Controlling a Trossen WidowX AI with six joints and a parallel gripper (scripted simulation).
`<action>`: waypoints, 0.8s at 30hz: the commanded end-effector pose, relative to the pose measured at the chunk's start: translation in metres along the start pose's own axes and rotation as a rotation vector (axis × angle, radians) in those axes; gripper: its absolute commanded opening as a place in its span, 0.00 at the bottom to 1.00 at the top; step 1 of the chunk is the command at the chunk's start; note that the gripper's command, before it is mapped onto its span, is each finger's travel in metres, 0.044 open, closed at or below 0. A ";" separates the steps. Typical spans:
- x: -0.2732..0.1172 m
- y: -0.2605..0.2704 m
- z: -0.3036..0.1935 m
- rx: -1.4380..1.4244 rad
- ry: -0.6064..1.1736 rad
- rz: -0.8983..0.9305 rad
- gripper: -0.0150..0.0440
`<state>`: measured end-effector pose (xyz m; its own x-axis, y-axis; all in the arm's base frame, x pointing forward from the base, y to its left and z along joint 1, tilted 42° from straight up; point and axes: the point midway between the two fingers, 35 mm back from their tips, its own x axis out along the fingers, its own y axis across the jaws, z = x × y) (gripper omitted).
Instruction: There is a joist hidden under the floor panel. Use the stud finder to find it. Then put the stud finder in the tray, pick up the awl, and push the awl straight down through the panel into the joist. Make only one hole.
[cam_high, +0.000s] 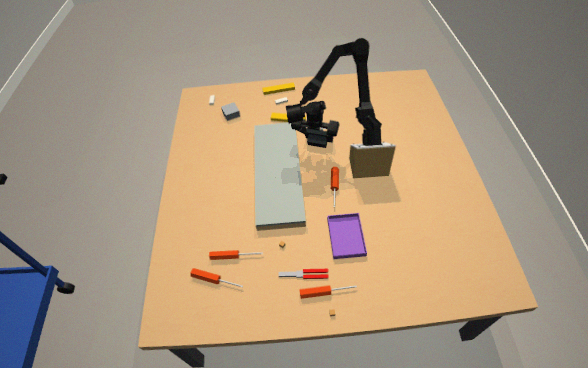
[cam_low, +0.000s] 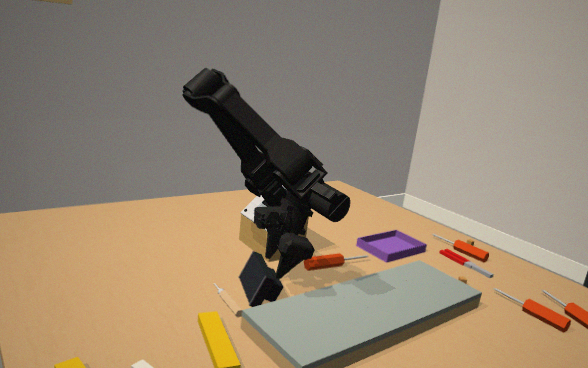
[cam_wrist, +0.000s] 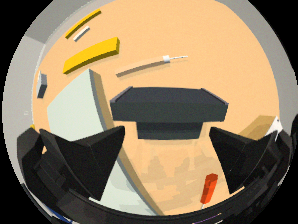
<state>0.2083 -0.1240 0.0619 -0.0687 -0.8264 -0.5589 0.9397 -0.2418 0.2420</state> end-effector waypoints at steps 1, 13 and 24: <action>0.008 -0.002 -0.002 -0.014 -0.009 -0.005 1.00; 0.026 -0.003 -0.007 -0.014 -0.011 -0.004 1.00; 0.037 -0.004 -0.008 -0.014 -0.014 -0.003 0.98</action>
<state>0.2077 -0.1483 0.0366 -0.0694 -0.8295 -0.5542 0.9398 -0.2407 0.2427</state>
